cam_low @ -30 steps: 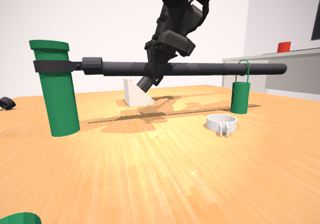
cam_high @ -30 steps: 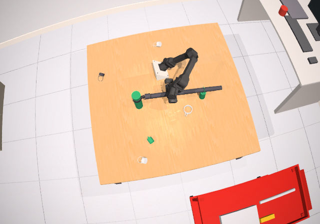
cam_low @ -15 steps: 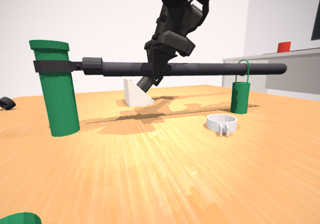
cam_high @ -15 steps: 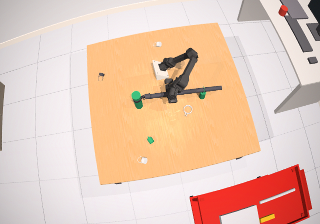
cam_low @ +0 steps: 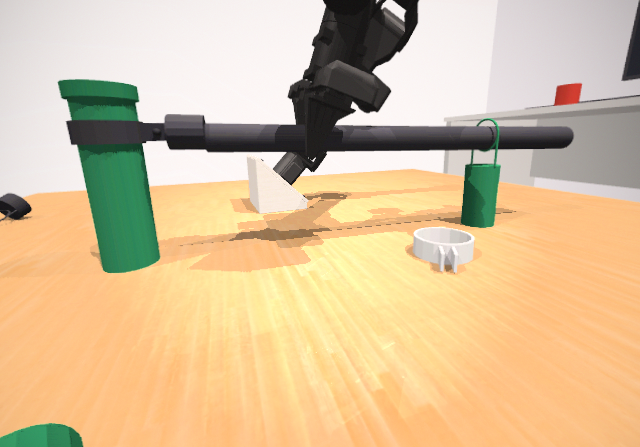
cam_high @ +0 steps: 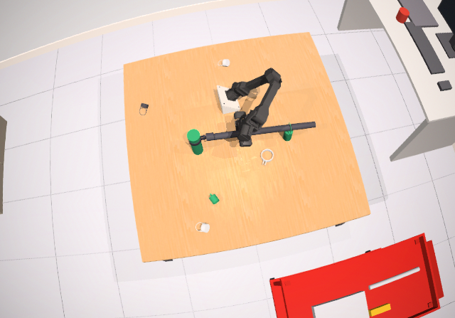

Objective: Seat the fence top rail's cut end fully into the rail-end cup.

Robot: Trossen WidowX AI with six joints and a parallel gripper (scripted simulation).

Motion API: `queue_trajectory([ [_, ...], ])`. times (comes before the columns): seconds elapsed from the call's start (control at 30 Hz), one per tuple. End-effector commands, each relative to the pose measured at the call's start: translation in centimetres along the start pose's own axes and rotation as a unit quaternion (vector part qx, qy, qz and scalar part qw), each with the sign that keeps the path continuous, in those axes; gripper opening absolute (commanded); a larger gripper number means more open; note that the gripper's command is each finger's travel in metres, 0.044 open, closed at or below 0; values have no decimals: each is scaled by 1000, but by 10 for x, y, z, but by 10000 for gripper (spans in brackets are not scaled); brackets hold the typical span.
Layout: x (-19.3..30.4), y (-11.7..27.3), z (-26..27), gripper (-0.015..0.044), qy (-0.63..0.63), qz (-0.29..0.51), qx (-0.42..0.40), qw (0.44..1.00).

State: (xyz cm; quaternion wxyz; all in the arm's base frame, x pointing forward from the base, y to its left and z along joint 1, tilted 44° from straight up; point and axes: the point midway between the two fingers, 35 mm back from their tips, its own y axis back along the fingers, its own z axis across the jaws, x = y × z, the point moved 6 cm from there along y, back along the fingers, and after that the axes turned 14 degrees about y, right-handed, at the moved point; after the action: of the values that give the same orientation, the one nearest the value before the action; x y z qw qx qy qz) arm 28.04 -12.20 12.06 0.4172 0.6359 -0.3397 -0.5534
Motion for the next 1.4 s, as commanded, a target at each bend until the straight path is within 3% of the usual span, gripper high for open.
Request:
queue_trajectory([
  [0.0, 0, 0, 0, 0, 0, 0, 0, 1000],
  [1.37, 13, 6, 6, 0, 0, 0, 0, 1000],
])
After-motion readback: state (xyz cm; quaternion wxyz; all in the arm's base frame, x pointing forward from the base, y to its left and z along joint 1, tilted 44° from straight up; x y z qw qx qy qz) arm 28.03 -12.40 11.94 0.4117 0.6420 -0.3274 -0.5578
